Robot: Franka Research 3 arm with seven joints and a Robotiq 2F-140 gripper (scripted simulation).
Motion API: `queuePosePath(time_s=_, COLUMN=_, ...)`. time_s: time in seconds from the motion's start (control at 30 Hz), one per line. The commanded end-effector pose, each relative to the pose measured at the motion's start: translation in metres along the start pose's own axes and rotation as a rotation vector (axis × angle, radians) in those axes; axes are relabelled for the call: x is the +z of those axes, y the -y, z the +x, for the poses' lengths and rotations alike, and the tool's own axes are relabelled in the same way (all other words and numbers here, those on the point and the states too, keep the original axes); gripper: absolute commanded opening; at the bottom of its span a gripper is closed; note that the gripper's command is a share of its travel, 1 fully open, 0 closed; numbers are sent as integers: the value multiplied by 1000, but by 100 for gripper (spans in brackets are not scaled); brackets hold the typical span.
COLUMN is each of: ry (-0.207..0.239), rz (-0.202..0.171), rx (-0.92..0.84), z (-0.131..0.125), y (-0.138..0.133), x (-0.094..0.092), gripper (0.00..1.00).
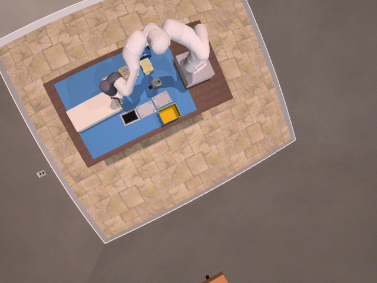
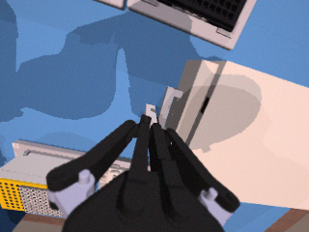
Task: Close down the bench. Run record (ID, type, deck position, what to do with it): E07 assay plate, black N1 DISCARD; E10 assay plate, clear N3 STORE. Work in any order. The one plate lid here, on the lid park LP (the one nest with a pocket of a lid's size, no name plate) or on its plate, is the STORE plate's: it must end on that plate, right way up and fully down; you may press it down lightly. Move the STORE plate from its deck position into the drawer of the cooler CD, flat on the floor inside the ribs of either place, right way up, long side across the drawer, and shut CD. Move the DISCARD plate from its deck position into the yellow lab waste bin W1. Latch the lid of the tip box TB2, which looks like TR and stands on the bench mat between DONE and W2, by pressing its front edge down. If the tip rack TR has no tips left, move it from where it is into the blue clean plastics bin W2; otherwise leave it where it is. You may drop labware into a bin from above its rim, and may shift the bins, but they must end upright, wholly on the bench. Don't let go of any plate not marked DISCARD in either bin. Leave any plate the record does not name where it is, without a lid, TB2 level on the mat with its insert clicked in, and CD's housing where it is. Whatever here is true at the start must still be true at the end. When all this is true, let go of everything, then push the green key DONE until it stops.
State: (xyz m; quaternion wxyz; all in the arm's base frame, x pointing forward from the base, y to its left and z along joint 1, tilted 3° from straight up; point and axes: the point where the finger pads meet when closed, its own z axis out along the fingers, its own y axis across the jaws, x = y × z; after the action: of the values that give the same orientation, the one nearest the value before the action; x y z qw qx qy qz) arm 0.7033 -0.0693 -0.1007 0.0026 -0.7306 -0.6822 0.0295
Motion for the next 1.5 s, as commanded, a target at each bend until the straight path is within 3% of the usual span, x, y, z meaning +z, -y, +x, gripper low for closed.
queuePosePath(time_s=0.0, ry=-1, rz=-8, rx=-6, z=2, y=-3, x=-3, gripper=0)
queuePosePath(time_s=1.47, ry=-1, rz=-8, rx=-6, z=1, y=49, x=-2, gripper=0)
